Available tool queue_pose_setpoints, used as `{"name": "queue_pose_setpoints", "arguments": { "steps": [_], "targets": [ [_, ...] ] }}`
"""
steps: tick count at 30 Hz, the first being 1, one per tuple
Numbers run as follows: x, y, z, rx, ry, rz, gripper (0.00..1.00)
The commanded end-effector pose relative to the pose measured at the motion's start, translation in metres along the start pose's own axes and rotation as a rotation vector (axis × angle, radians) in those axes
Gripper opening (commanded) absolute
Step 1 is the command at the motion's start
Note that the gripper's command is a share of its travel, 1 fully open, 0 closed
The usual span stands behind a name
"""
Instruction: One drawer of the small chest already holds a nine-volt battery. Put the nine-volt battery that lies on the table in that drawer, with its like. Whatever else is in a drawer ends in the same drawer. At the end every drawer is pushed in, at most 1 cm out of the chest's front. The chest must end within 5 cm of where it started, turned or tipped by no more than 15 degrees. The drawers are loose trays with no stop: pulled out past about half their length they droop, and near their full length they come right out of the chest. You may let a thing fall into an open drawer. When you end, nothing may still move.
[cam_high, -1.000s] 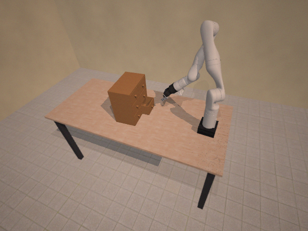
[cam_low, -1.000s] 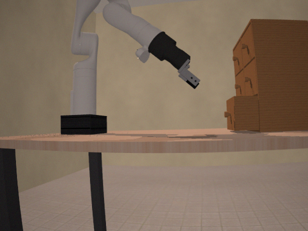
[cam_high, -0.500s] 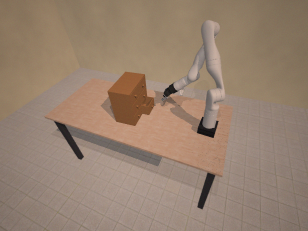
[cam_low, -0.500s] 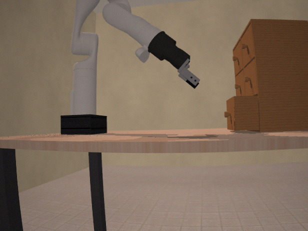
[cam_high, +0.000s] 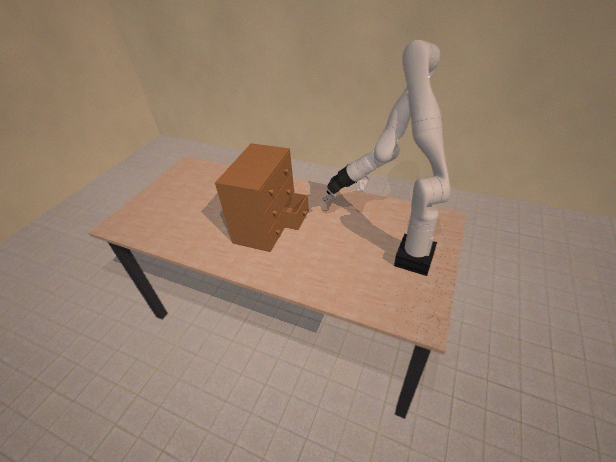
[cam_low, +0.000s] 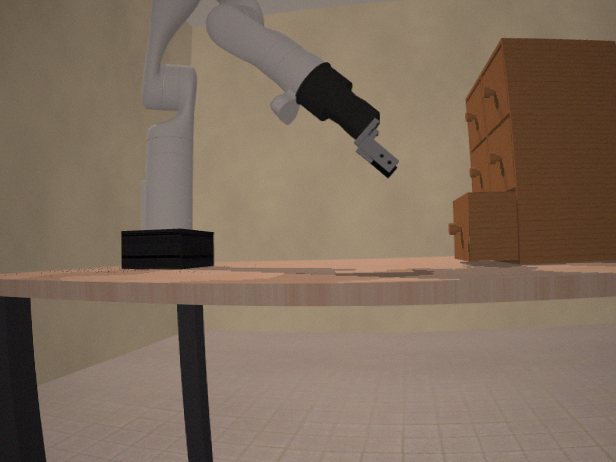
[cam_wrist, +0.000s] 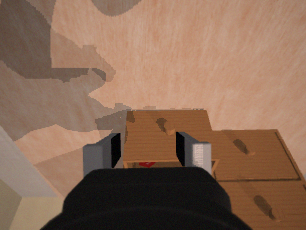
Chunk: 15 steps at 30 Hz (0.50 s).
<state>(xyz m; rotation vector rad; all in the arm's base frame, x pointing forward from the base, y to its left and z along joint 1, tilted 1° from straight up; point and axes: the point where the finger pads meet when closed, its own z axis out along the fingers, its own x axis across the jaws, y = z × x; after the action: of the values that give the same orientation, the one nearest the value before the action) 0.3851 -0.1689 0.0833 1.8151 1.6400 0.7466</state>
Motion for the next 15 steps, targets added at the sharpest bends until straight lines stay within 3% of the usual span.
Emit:
{"name": "queue_pose_setpoints", "arguments": {
  "steps": [1,15],
  "targets": [
    [-0.0009,0.0025,-0.0004,0.000,-0.003,-0.004,1.00],
    [-0.0008,0.0039,-0.0017,0.037,-0.003,-0.004,1.00]
  ]
}}
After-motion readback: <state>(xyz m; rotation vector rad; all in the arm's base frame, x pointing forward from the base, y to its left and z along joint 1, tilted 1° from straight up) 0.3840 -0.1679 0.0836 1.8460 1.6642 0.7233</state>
